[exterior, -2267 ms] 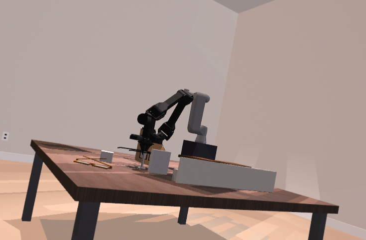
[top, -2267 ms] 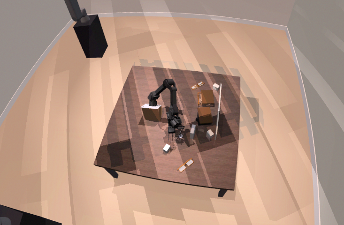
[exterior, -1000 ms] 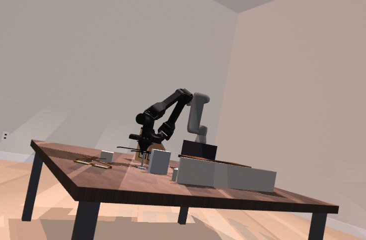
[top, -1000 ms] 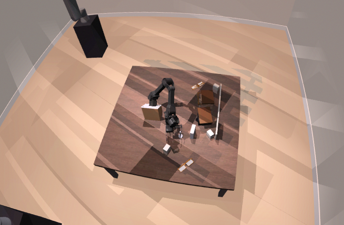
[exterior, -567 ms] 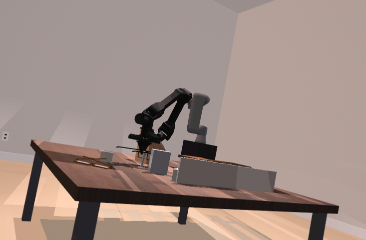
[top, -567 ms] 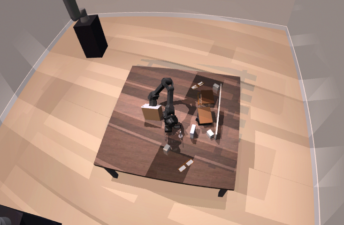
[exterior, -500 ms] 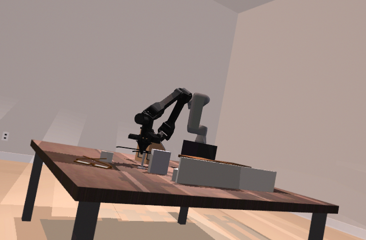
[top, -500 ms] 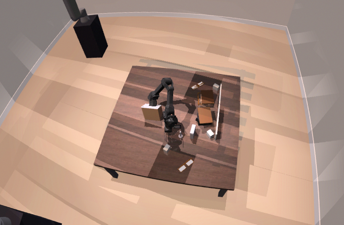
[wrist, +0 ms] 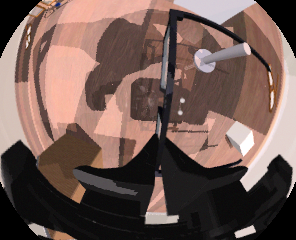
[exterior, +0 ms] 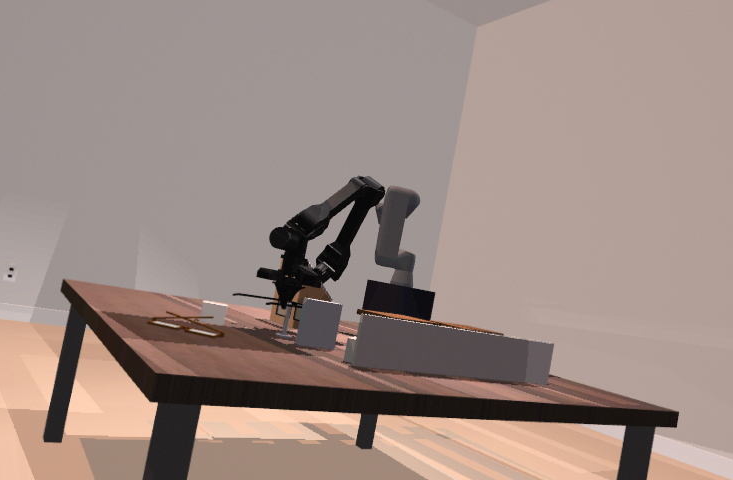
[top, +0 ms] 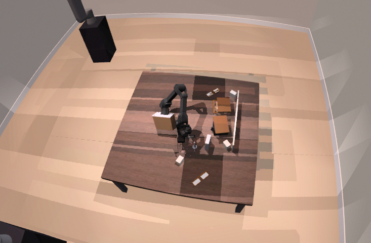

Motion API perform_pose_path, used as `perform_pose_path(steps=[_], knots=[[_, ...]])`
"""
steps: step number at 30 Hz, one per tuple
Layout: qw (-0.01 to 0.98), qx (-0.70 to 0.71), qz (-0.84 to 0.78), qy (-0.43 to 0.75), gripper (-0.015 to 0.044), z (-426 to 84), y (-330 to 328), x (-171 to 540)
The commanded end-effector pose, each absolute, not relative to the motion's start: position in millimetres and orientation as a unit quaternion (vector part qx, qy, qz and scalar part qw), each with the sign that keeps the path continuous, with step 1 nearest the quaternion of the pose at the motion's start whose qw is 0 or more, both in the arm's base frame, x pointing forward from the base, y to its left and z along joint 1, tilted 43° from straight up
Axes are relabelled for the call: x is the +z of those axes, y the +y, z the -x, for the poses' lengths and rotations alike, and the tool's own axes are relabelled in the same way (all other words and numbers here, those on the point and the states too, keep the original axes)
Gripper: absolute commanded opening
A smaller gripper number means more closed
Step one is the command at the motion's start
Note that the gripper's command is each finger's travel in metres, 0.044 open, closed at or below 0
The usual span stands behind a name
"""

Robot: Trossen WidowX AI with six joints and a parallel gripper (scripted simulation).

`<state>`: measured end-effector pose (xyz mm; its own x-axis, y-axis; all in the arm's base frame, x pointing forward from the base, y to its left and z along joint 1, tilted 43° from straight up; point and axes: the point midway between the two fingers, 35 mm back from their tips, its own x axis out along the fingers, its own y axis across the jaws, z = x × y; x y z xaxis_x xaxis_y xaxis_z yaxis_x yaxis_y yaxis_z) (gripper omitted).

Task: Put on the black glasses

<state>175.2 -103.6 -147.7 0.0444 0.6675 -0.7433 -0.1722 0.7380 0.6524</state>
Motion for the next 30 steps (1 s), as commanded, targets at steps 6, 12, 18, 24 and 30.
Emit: perform_pose_path(steps=[6,12,18,24,30], knots=[[0.693,0.302,-0.199,0.623,0.0000,-177,-103,-147],[0.693,0.302,-0.199,0.623,0.0000,-182,-103,-147],[0.693,0.302,-0.198,0.624,0.0000,-184,-115,-135],[0.693,0.302,-0.198,0.624,0.0000,-184,-142,-102],[0.700,0.309,-0.186,0.616,0.0000,-187,-141,-105]])
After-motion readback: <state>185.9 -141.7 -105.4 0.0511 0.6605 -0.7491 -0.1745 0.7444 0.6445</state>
